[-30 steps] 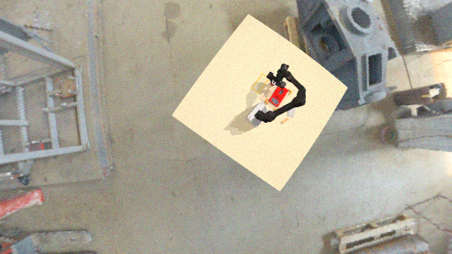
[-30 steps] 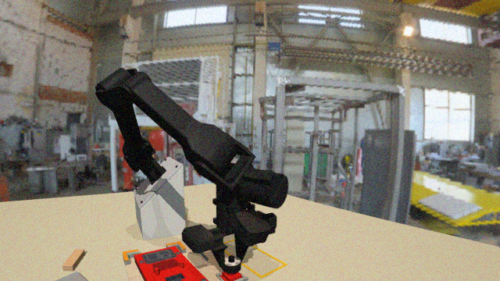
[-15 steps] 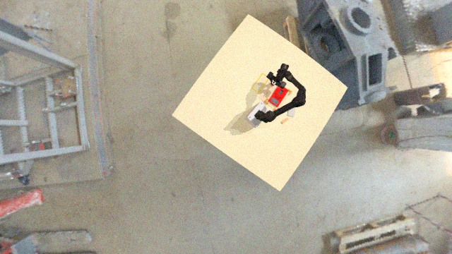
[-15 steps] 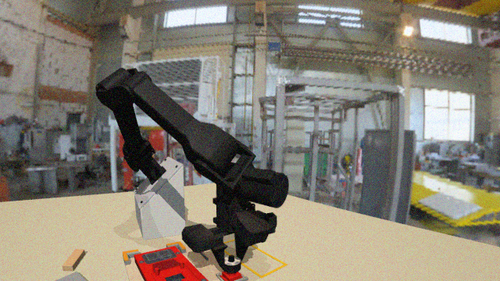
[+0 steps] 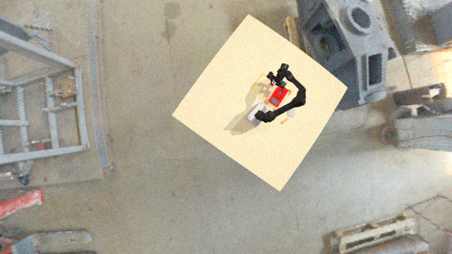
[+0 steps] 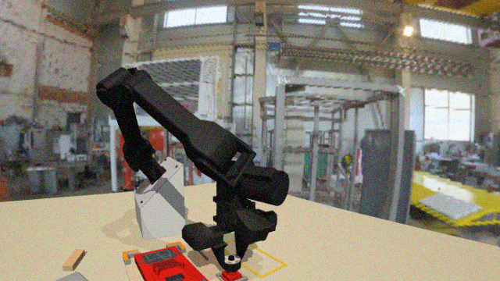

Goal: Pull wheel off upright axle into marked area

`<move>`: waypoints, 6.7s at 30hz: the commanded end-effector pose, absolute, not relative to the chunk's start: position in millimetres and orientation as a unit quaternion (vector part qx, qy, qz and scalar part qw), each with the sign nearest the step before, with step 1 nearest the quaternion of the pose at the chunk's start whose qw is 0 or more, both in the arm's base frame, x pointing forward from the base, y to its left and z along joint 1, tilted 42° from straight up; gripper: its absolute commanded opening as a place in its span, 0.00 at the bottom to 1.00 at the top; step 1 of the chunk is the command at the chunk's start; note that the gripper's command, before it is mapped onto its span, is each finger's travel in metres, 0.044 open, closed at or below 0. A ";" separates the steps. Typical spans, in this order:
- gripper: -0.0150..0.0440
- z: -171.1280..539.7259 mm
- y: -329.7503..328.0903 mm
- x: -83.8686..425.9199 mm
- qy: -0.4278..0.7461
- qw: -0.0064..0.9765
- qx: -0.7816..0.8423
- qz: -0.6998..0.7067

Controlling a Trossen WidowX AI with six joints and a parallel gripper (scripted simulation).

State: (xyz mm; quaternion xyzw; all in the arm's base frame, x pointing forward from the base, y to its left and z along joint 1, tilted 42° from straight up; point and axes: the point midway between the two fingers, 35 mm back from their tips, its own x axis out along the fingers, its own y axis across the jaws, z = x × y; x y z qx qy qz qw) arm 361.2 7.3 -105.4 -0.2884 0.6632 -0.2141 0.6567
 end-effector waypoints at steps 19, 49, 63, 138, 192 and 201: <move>0.25 -96.2 16.8 361.7 0.660 0.660 -0.290 -0.211; 0.25 -88.8 23.5 361.1 0.659 0.661 -0.292 -0.210; 0.25 -85.4 26.5 360.7 0.659 0.661 -0.292 -0.210; 0.30 -195.4 49.6 290.8 0.664 0.657 -0.287 -0.211; 1.00 -88.5 85.5 206.8 0.662 0.659 -0.292 -0.206; 1.00 -88.5 85.5 206.8 0.662 0.659 -0.292 -0.206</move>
